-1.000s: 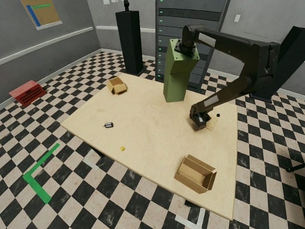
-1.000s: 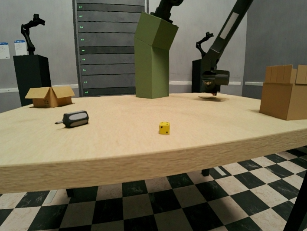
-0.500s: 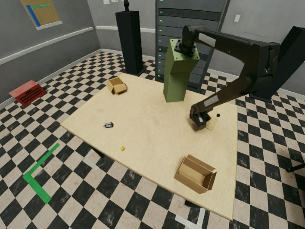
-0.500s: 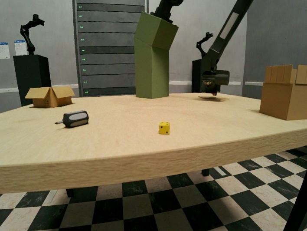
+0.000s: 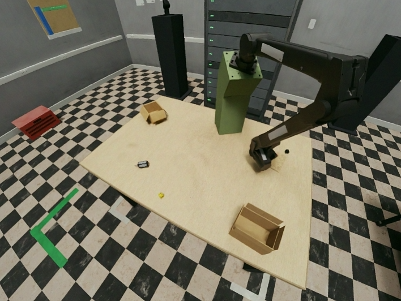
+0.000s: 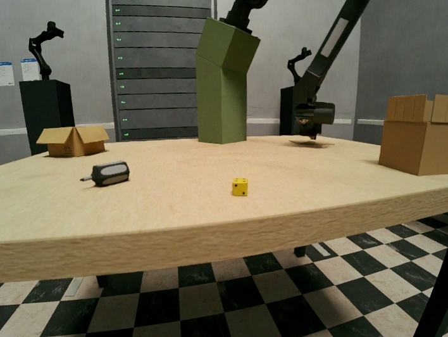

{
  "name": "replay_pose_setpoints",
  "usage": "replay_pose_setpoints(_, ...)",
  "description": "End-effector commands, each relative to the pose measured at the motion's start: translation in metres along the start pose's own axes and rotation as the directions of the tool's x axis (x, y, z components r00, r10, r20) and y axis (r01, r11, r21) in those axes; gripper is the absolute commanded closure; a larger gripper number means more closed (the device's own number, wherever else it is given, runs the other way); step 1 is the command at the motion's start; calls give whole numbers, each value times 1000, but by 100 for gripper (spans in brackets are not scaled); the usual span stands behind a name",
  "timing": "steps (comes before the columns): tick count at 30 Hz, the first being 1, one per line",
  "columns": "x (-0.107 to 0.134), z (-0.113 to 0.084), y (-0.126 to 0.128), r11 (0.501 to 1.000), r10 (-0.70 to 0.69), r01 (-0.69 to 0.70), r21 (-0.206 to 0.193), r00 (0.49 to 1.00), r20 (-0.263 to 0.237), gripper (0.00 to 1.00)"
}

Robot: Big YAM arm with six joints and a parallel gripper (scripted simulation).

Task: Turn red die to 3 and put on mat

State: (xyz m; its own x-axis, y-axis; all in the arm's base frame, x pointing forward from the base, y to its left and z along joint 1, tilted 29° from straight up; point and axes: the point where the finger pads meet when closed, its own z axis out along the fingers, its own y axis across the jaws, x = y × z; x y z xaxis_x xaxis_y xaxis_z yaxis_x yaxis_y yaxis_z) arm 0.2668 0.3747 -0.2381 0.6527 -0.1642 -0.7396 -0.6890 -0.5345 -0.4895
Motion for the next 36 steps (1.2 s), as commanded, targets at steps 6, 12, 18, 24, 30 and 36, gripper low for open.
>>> replay_pose_setpoints(6,7,-4,3,1000,11,-11,1,1000,-6,85)
replay_pose_setpoints(12,10,-3,7,1000,16,-16,-2,1000,-5,85)
replay_pose_setpoints(18,13,-1,6,1000,15,-15,-1,1000,-5,85)
replay_pose_setpoints(24,16,1,6,1000,15,-15,-1,1000,-5,85)
replay_pose_setpoints(30,16,0,5,1000,14,-14,0,1000,-5,85)
replay_pose_setpoints(36,16,0,9,1000,20,-20,-4,1000,-5,85)
